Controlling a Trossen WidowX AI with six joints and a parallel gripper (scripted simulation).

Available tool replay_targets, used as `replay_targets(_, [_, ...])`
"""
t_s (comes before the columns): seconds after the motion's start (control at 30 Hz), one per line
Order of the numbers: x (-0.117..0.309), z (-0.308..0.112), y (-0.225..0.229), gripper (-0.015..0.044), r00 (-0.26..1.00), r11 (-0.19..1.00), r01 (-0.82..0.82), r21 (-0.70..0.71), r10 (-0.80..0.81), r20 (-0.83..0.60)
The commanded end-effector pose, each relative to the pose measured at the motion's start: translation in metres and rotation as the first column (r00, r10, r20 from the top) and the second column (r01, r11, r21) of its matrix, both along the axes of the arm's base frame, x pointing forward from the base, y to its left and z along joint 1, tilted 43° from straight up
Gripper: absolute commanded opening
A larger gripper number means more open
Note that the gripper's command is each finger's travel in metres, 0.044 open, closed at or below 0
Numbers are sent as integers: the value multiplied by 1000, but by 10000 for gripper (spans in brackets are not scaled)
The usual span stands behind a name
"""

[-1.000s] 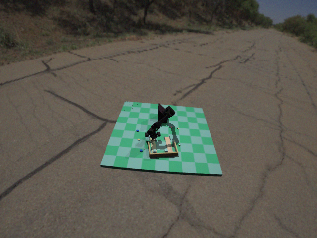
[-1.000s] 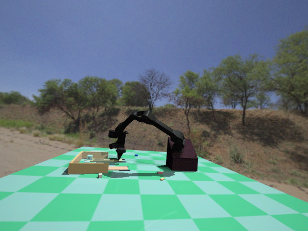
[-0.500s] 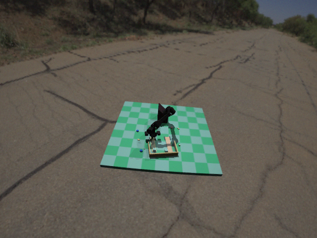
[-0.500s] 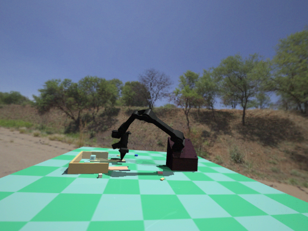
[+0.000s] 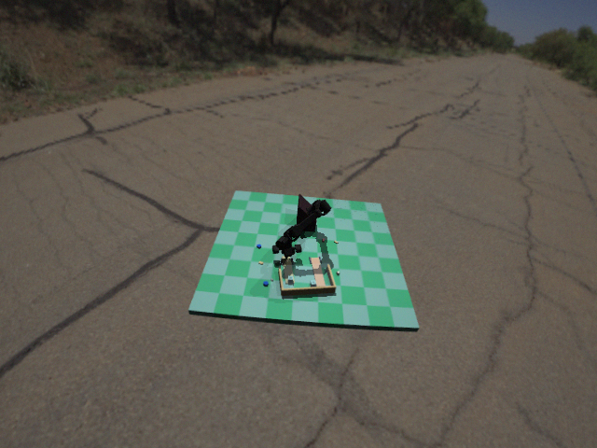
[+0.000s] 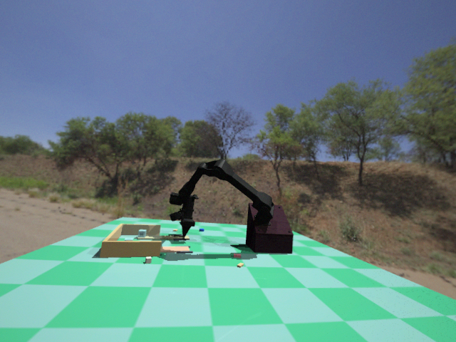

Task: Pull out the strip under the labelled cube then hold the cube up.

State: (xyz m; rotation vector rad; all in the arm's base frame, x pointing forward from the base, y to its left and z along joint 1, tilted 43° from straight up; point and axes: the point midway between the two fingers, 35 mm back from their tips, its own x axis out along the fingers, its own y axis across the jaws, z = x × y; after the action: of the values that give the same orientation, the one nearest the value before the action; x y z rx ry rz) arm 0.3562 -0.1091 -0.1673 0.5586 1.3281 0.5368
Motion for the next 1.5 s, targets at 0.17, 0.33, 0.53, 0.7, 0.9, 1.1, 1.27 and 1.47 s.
replay_targets(0.17, [-21, -8, 6, 0, 1000, 1000, -11, 1, 11, -27])
replay_targets(0.33, [-29, -9, 6, 0, 1000, 1000, -11, 1, 11, -28])
replay_targets(0.53, [-37, -10, 7, 0, 1000, 1000, -11, 1, 11, -28])
replay_targets(0.7, [-44, -11, 7, 0, 1000, 1000, -11, 1, 11, -29])
replay_targets(0.9, [-53, -12, 7, 0, 1000, 1000, -11, 1, 11, -29])
replay_targets(1.1, [-62, -13, 8, 0, 1000, 1000, -11, 0, 11, -30])
replay_targets(1.27, [-69, -14, 8, 0, 999, 1000, -11, 0, 11, -30])
replay_targets(1.47, [-77, -15, 9, 0, 999, 1000, -11, 0, 11, -31])
